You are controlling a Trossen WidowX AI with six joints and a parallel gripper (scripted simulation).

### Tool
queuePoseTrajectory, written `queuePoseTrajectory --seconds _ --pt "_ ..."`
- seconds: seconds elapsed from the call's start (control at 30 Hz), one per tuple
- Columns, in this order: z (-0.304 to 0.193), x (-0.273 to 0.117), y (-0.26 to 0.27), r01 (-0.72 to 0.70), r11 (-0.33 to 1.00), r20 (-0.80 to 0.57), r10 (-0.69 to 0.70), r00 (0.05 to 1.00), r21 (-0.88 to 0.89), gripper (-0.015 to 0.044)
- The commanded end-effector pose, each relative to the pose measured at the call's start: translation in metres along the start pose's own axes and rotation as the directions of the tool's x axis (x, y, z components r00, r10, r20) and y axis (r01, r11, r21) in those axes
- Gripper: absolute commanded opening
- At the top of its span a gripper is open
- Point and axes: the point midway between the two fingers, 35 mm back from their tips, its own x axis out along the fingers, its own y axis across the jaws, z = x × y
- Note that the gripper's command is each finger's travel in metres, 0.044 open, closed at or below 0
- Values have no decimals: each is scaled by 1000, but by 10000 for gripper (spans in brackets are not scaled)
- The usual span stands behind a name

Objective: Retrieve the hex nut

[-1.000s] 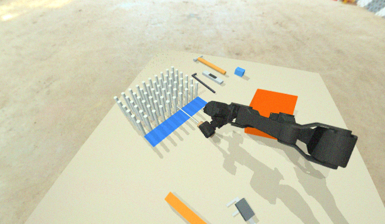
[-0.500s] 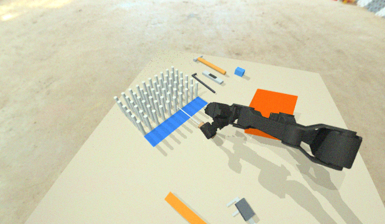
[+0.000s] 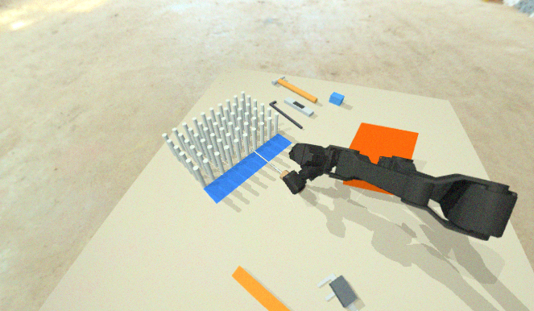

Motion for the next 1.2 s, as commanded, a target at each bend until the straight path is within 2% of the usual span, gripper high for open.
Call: queuePoseTrajectory --seconds 0.0,1.17 --pt "-3 -2 0 -1 1000 1 1 1000 5 0" --pt "-14 -8 0 -1 1000 0 1 1000 5 0"
